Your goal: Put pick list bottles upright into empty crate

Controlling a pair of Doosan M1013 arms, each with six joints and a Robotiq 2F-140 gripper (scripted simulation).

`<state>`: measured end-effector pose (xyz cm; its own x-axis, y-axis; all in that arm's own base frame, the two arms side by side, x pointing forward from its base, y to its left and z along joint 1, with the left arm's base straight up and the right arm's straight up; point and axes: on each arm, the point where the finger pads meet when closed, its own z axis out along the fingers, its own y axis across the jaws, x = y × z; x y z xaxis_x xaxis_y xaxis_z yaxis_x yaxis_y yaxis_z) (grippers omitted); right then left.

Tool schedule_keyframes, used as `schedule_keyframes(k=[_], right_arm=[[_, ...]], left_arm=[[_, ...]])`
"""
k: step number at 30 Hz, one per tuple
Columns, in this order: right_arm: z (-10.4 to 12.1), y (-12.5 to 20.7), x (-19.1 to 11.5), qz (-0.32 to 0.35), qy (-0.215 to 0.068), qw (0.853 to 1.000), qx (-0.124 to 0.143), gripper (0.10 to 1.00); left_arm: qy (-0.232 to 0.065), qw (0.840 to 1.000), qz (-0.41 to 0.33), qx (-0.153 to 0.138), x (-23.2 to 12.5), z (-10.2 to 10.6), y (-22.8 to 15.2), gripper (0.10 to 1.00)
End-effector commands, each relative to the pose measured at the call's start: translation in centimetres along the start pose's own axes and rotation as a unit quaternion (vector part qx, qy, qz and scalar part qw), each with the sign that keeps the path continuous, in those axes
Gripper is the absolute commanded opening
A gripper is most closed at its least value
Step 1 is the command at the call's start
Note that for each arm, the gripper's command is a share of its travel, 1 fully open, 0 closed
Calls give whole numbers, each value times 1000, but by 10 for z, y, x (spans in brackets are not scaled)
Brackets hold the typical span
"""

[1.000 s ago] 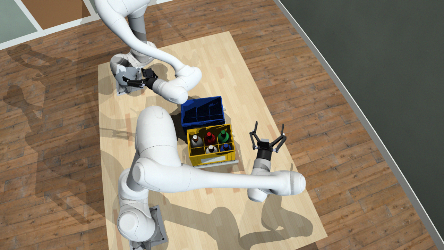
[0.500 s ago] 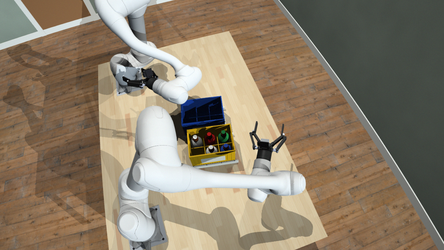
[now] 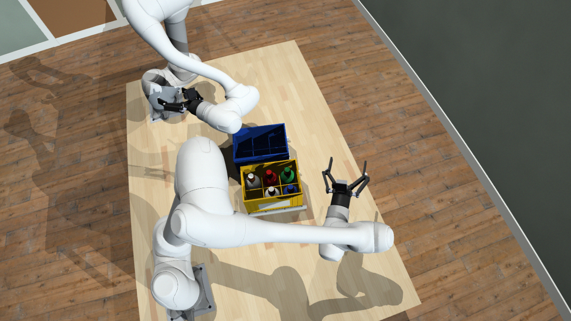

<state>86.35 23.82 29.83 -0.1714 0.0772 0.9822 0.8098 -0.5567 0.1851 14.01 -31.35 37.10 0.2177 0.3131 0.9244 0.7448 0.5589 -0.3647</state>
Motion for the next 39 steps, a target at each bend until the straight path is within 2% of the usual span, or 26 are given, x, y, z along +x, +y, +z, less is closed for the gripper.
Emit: schedule_keyframes(k=[1,11,26,39], right_arm=[[-3,4,1,-1,0,1000,-3,1000],[-15,17,-1,-1,-2,1000,-13,1000],[-48,52,-7,-2,-7,999,-39,1000],[-102,101,-14,-3,-14,997,-79,1000]], left_arm=[[0,1000,0,0,0,0,0,1000],[0,1000,0,0,0,0,0,1000],[0,1000,0,0,0,0,0,1000],[0,1000,0,0,0,0,0,1000]])
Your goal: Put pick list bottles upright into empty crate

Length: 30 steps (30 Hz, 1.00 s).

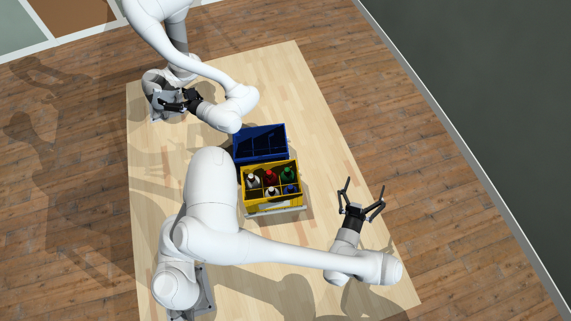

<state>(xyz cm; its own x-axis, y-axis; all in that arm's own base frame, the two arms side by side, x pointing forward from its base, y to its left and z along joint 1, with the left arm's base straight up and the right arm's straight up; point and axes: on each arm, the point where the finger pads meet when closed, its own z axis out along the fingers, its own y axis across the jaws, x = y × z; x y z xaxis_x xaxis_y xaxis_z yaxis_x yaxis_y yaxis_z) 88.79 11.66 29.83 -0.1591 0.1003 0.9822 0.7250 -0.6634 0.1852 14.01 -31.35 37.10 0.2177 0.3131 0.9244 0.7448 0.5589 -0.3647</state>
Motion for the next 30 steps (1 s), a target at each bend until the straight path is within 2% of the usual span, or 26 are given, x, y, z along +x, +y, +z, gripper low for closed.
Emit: schedule_keyframes(k=[1,6,19,21,30], right_arm=[[-17,20,-2,-1,-2,1000,-15,1000],[-32,35,-4,-2,-4,1000,-26,1000],[-107,106,-15,-4,-15,996,-83,1000],[-107,106,-15,-4,-15,996,-83,1000],[-173,155,-22,-5,-24,992,-128,1000]], left_arm=[[0,1000,0,0,0,0,0,1000],[0,1000,0,0,0,0,0,1000],[0,1000,0,0,0,0,0,1000],[0,1000,0,0,0,0,0,1000],[0,1000,0,0,0,0,0,1000]])
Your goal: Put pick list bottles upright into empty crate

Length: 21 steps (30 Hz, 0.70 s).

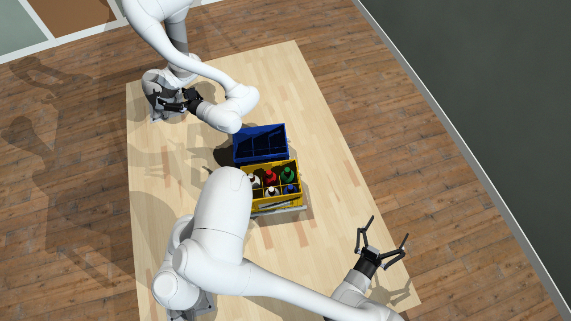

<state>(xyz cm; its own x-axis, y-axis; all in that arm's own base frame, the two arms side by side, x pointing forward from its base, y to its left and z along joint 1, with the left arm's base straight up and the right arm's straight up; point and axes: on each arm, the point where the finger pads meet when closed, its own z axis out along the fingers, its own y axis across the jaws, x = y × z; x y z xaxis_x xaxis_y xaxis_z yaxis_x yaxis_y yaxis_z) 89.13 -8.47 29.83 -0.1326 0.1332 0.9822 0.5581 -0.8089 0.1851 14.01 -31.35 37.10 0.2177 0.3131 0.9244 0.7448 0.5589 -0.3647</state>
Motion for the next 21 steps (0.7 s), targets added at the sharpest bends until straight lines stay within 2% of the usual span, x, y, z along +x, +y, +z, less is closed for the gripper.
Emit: schedule_keyframes(k=[1,6,8,21], right_arm=[[-27,31,-3,-2,-4,1000,-22,1000],[-62,66,-9,-2,-9,999,-49,1000],[-62,66,-9,-2,-9,999,-49,1000],[-164,150,-21,-5,-22,992,-122,1000]], left_arm=[[0,1000,0,0,0,0,0,1000],[0,1000,0,0,0,0,0,1000],[0,1000,0,0,0,0,0,1000],[0,1000,0,0,0,0,0,1000]])
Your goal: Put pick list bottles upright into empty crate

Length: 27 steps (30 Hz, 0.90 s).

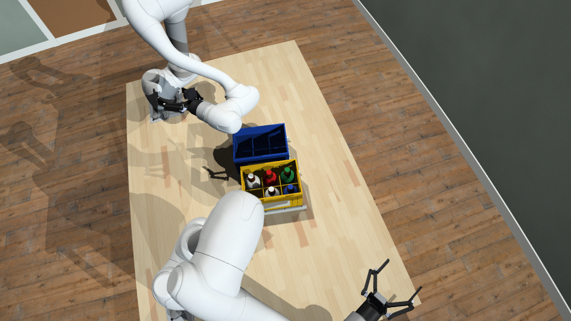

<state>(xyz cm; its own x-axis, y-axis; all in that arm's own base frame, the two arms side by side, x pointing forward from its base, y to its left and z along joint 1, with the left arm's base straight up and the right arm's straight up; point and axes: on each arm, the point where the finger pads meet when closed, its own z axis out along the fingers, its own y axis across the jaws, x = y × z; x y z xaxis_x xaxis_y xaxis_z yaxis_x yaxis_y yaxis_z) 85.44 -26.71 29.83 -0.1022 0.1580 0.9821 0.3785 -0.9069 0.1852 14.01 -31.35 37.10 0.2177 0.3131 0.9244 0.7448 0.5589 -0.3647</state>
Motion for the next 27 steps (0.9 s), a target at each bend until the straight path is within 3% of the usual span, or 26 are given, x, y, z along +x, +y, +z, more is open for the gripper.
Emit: schedule_keyframes(k=[1,4,19,21,27], right_arm=[[-31,36,-4,-2,-4,1000,-26,1000],[-38,43,-5,-2,-5,999,-31,1000],[-155,143,-20,-5,-21,993,-116,1000],[-155,143,-20,-5,-21,993,-116,1000],[-204,176,-25,-6,-27,989,-148,1000]], left_arm=[[0,1000,0,0,0,0,0,1000],[0,1000,0,0,0,0,0,1000],[0,1000,0,0,0,0,0,1000],[0,1000,0,0,0,0,0,1000],[0,1000,0,0,0,0,0,1000]])
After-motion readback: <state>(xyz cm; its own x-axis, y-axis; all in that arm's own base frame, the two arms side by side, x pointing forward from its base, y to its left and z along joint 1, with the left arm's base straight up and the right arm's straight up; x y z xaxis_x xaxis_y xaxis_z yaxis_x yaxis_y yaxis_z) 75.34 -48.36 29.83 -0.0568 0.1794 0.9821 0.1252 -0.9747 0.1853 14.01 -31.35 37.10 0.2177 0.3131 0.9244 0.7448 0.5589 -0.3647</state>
